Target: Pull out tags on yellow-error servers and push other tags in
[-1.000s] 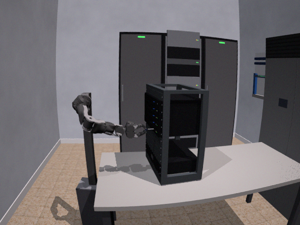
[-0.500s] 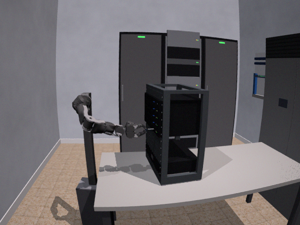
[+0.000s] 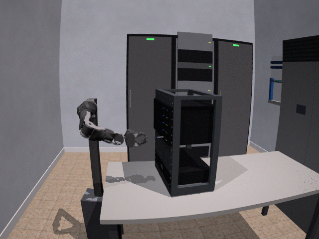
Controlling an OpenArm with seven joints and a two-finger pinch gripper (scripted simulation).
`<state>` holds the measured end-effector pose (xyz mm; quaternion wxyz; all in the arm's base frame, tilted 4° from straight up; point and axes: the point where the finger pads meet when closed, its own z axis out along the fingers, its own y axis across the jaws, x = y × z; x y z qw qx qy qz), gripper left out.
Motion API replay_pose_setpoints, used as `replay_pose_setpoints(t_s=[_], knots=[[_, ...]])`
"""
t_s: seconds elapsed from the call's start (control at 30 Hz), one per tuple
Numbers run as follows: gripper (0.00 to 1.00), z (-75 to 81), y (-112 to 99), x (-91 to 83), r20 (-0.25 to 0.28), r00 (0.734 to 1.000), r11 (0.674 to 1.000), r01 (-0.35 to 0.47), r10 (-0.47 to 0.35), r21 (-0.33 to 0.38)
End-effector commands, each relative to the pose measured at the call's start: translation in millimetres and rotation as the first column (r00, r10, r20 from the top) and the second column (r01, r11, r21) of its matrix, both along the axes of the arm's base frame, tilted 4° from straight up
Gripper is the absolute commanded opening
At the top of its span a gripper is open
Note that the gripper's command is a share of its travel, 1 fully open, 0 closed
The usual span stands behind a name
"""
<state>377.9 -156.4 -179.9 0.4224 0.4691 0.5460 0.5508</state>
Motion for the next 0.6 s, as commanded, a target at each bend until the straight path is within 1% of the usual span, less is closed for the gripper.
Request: replay_pose_setpoints(t_s=[0.0,0.07,0.13,0.2,0.37,0.43,0.5,0.57], knots=[[0.1,3.2,-1,0.7,0.01,1.0,1.0,0.006,-0.006,0.003],[0.1,5.3,-1,0.7,0.01,1.0,1.0,0.005,-0.005,0.003],[0.1,13.7,-2,1.2,0.01,1.0,1.0,0.005,-0.005,0.003],[0.1,26.5,-3,1.9,-0.002,1.0,1.0,0.005,-0.005,0.001],[0.1,70.1,-6,4.4,-0.002,1.0,1.0,0.005,-0.005,0.002],[0.1,82.5,-7,5.1,-0.002,1.0,1.0,0.006,-0.006,0.002],[0.1,89.6,-7,5.5,-0.002,1.0,1.0,0.006,-0.006,0.002],[0.1,91.2,-8,5.7,-0.003,1.0,1.0,0.007,-0.007,0.001]])
